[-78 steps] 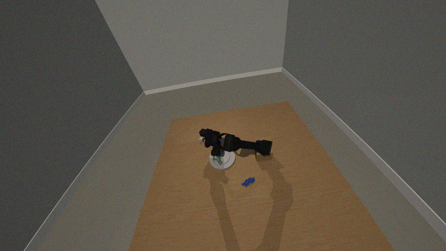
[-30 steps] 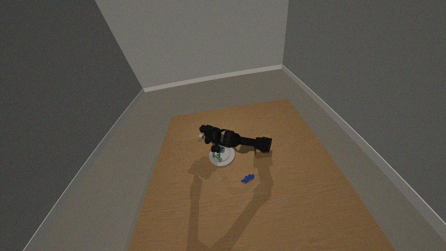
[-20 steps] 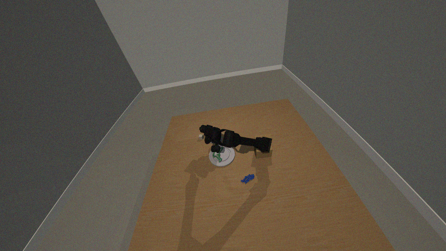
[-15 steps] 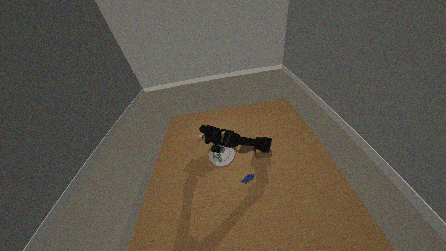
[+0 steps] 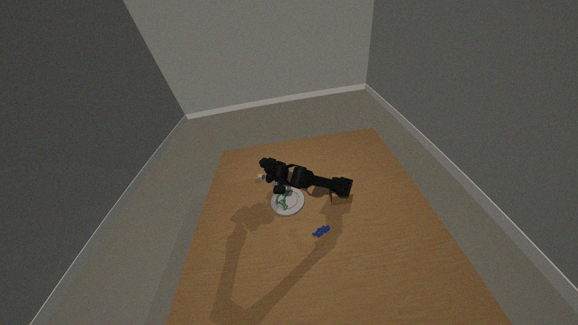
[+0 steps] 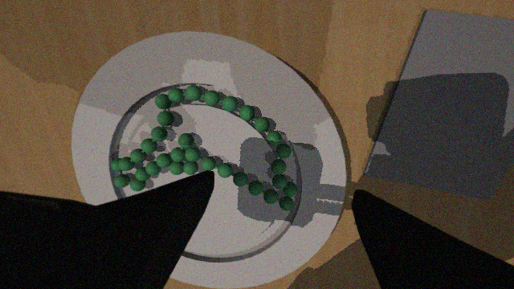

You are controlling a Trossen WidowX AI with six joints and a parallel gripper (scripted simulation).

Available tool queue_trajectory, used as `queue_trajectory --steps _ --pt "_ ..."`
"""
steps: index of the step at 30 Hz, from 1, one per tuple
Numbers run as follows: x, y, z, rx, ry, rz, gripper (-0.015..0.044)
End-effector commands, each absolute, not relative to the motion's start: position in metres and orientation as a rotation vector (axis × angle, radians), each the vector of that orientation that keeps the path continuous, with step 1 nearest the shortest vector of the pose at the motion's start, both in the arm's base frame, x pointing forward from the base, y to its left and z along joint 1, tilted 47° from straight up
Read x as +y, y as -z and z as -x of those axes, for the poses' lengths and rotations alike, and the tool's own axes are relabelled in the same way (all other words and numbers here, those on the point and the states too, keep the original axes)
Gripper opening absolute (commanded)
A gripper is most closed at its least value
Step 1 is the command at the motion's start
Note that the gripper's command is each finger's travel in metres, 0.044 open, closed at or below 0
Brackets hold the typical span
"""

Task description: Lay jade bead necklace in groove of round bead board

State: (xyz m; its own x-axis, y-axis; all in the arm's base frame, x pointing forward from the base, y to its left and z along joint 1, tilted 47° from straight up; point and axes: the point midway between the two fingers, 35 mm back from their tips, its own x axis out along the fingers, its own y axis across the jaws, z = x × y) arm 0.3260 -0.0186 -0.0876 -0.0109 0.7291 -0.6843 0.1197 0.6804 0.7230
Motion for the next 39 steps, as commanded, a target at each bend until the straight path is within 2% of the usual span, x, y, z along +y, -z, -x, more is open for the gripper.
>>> queue_trajectory --steps 1,3,4,34,39 --pt "-0.024 0.079 -0.326 1.529 -0.544 -0.729 0.0177" --pt "-0.021 0.082 -0.326 1.529 -0.544 -0.729 0.0125" --pt "-0.018 0.085 -0.326 1.529 -0.544 -0.730 0.0120" --pt "0.005 0.106 -0.326 1.529 -0.546 -0.731 0.0120" --pt "0.004 0.104 -0.327 1.526 -0.549 -0.721 0.0000"
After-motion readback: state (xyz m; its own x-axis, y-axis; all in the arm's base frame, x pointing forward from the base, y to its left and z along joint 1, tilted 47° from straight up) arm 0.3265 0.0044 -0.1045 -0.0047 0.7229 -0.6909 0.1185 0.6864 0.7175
